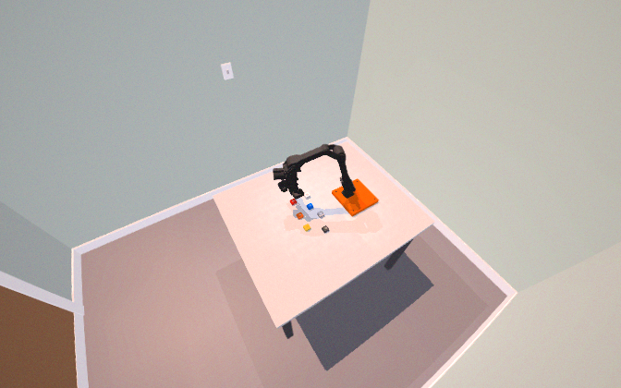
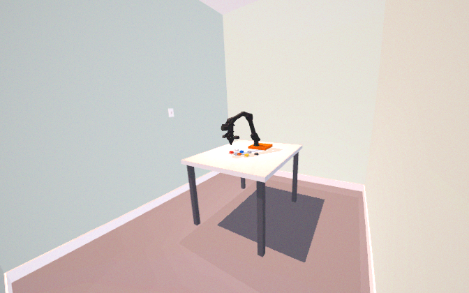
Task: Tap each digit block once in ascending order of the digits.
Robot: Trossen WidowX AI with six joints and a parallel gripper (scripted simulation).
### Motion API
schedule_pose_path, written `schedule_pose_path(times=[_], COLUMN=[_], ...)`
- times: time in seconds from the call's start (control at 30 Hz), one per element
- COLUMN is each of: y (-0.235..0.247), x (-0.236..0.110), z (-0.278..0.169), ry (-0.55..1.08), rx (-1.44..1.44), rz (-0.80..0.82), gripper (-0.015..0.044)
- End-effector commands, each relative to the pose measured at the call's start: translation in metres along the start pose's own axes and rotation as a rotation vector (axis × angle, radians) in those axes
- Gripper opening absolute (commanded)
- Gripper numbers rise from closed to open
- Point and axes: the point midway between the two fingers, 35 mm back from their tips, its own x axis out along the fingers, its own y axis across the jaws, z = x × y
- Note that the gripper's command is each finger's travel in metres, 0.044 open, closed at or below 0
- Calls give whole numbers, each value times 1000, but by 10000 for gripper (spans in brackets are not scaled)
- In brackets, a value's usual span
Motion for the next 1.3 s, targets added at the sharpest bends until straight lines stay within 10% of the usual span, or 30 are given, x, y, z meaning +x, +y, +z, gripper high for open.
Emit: schedule_pose_path(times=[0.0,1.27], y=[3,3], x=[45,47], z=[-7,-7], ry=[35,35], rx=[4,4], rz=[14,13], gripper=[20,20])
